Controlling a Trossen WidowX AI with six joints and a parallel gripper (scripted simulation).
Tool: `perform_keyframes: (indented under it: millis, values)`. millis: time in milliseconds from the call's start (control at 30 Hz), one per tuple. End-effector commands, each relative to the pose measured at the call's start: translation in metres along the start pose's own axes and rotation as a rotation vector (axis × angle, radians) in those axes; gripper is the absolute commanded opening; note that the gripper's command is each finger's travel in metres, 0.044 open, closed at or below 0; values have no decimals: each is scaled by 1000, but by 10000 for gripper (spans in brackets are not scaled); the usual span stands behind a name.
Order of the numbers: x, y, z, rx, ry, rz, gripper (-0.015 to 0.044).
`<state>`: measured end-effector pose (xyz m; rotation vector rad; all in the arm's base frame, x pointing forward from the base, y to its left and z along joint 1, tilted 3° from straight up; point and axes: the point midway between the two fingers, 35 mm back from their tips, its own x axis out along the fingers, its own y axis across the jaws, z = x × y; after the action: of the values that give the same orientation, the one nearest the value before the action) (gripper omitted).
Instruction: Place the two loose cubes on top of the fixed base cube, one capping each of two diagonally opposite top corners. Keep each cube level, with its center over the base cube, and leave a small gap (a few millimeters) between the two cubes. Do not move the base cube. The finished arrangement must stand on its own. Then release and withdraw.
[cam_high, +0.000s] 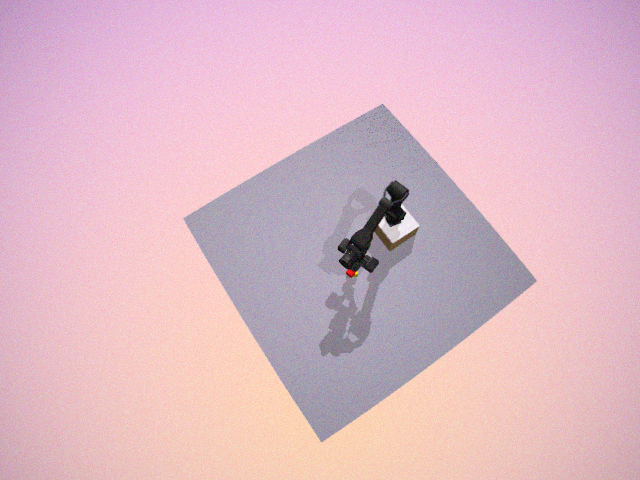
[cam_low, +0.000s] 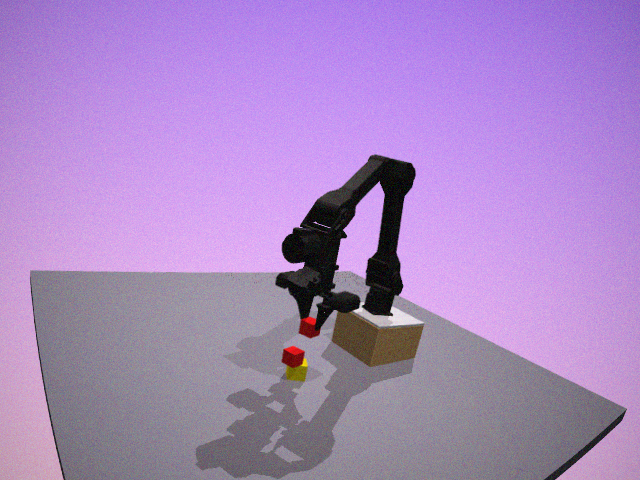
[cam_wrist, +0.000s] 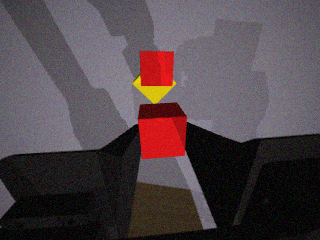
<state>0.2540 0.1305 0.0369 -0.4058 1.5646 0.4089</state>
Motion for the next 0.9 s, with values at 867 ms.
perform_keyframes:
  millis: [867]
  values:
    - [45, 1, -1, 21, -3, 3, 105]
